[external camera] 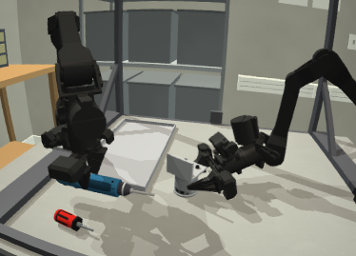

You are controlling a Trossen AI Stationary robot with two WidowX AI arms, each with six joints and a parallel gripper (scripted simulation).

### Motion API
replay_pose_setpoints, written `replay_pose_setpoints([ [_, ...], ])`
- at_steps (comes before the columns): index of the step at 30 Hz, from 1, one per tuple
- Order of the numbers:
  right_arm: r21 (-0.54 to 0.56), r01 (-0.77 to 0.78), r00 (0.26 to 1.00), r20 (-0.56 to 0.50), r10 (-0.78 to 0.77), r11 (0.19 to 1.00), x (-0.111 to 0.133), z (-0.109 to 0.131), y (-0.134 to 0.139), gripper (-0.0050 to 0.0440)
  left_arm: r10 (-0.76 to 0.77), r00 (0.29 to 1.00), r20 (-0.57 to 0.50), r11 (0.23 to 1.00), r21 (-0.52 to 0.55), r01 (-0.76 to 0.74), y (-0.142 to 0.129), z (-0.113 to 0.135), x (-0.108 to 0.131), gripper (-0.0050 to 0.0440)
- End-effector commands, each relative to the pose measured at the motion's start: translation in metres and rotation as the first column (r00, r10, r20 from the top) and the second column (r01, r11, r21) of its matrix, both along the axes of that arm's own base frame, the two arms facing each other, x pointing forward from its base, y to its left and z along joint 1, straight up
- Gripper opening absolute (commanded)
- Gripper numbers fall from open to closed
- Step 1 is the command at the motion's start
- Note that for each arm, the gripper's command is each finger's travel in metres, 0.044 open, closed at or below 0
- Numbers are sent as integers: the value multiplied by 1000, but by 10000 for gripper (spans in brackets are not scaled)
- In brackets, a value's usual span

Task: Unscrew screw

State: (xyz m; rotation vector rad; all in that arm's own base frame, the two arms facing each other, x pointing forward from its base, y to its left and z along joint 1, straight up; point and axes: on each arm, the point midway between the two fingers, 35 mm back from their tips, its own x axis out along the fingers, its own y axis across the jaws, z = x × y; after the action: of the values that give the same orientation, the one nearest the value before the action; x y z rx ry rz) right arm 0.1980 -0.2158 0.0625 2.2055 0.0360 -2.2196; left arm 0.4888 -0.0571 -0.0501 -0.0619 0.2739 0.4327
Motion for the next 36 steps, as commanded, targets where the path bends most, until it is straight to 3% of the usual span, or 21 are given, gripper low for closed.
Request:
replay_pose_setpoints([
  [1,-42,5,999,38,-3,999,5,27,-7,161,-1,1000,27,1000,-8,1,-1,12,5,241],
  [6,-42,5,999,38,-3,999,5,43,-6,161,-1,1000,27,1000,-8,1,-1,12,5,241],
  [11,-42,5,999,38,-3,999,5,86,-6,161,-1,1000,27,1000,-8,1,-1,12,5,241],
  [13,-42,5,999,38,-3,999,5,86,-6,161,-1,1000,27,1000,-8,1,-1,12,5,241],
  [15,-34,5,1000,31,-4,999,5,105,-5,161,-1,1000,27,1000,-8,1,-1,12,5,241],
  [18,-39,4,999,40,-2,999,14,130,17,161,-1,1000,27,1000,-8,1,-1,12,5,241],
  [28,-31,3,999,37,-2,1000,41,130,72,161,-1,1000,27,1000,-8,1,-1,12,5,241],
  [36,-35,-1,999,40,3,999,44,131,78,161,-1,1000,27,1000,-8,1,-1,12,5,241],
])
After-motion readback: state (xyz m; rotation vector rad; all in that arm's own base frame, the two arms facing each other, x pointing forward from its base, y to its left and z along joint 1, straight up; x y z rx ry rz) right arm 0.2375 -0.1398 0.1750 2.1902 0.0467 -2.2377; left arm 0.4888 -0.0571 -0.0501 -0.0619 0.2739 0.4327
